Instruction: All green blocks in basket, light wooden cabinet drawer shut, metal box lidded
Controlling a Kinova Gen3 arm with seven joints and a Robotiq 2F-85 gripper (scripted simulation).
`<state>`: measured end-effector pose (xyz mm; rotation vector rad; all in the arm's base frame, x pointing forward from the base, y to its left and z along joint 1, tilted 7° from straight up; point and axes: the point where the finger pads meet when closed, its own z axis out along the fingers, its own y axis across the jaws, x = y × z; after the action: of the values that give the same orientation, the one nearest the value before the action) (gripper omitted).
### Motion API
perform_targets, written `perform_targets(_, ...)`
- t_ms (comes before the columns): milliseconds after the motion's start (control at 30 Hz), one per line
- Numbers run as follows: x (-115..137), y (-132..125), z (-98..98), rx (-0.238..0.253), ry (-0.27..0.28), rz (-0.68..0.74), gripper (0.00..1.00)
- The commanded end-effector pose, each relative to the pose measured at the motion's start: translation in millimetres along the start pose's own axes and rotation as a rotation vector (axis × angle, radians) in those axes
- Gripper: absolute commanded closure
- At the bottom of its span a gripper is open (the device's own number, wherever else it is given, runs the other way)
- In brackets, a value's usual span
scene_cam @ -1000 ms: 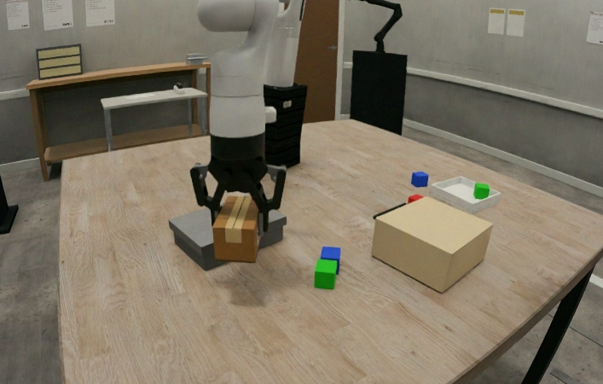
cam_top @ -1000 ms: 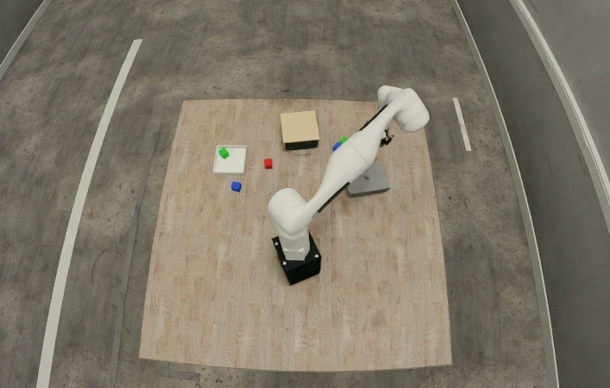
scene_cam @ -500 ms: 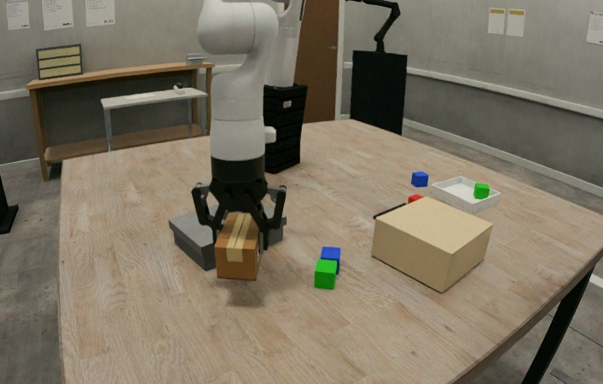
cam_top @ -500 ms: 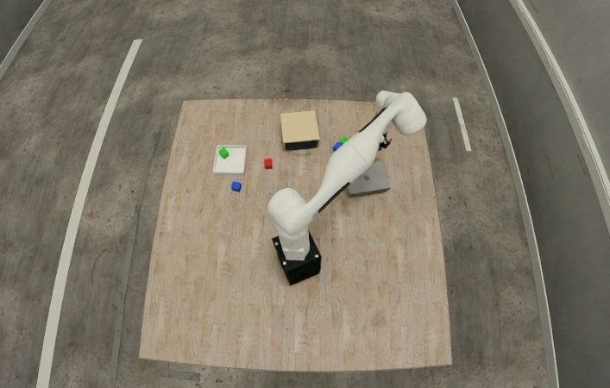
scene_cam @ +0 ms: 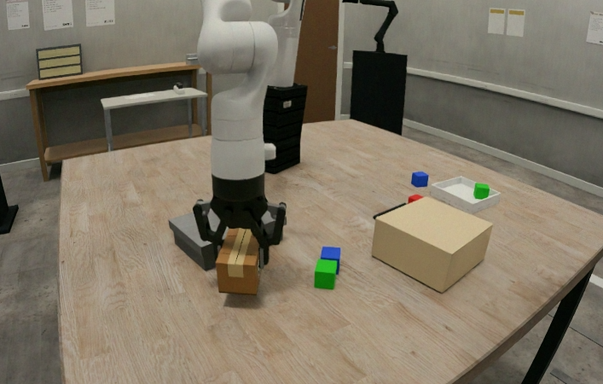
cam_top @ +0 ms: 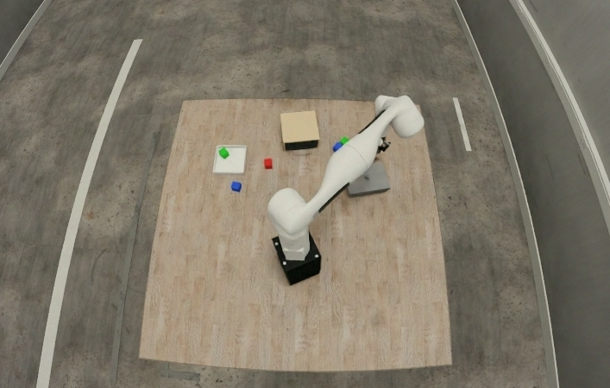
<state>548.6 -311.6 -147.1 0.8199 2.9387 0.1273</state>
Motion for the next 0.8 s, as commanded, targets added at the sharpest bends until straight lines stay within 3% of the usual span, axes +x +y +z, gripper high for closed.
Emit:
perform_targets(0,-1.3,-0.1,2.3,0.0,-0.002,0.0,0.33)
perform_targets(767,-1.6,-0.1,23.0,0.0,-0.002,0.0,0.33)
